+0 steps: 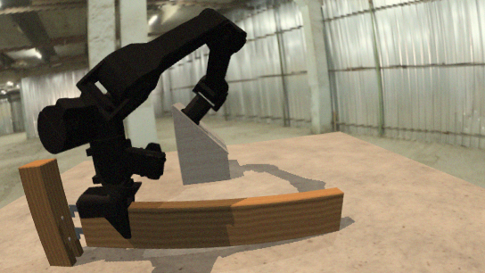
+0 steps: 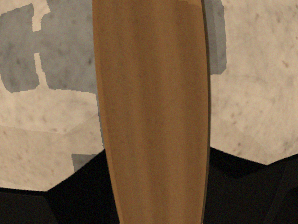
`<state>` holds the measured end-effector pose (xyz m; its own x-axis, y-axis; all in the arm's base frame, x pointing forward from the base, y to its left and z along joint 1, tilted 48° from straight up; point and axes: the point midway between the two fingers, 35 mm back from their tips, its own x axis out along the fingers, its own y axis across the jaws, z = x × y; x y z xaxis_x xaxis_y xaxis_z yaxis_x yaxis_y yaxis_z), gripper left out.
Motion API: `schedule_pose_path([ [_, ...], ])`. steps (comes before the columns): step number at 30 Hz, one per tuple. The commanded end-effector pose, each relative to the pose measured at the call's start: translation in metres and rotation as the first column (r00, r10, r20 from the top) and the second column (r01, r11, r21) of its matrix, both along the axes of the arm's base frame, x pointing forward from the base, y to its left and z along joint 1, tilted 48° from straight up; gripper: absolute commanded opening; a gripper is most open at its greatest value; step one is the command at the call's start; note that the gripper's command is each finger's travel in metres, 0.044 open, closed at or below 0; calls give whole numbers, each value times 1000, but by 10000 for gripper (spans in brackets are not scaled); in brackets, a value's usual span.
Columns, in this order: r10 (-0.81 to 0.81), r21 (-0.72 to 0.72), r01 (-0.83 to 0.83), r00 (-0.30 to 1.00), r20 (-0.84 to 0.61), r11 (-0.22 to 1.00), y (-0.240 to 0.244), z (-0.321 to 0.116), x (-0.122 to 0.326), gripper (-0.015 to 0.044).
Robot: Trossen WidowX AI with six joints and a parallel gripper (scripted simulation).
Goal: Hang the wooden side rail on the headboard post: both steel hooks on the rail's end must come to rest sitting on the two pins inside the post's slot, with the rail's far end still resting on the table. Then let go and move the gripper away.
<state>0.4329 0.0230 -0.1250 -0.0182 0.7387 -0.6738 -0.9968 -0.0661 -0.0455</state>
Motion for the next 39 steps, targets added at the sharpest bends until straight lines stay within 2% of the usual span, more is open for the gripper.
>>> schedule_pose_path([
  [1, -11, -4, 11, 1000, 3, 1000, -7, 0, 0, 0],
  [39, -11, -4, 11, 1000, 4, 1000, -11, -1, 2, 0],
])
